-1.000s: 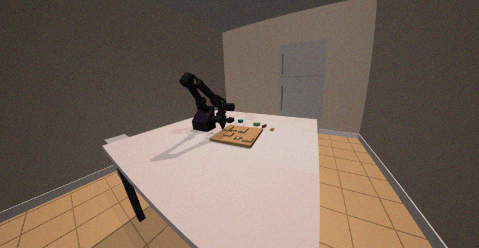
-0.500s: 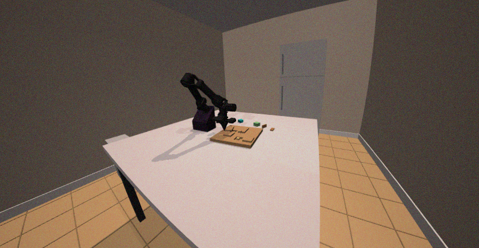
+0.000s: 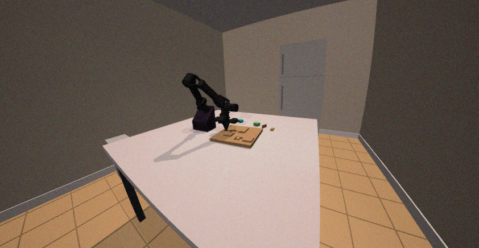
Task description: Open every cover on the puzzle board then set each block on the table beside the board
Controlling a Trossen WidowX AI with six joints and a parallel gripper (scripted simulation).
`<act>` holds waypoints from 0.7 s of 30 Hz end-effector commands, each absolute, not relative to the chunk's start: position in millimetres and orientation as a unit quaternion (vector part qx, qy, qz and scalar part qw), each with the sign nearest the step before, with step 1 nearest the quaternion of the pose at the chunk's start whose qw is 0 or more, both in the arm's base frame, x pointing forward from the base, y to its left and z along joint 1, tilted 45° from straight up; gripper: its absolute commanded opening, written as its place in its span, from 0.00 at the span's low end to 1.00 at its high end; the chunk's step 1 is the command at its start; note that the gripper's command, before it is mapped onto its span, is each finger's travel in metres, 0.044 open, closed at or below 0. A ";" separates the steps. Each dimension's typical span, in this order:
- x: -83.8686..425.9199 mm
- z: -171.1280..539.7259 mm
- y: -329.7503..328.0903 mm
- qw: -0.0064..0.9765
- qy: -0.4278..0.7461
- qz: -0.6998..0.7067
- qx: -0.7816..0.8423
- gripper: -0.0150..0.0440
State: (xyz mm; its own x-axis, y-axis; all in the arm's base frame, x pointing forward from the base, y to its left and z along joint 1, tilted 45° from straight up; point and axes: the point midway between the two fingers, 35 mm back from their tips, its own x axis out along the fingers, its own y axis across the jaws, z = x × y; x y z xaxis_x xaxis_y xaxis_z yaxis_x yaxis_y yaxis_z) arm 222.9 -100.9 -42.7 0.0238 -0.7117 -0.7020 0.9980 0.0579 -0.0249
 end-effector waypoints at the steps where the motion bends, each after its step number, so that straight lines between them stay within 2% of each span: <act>1: 229.4 -42.0 -100.7 0.671 0.283 -0.637 0.252 0.25; 21: 250.2 -45.8 -96.0 0.671 0.283 -0.637 0.252 0.25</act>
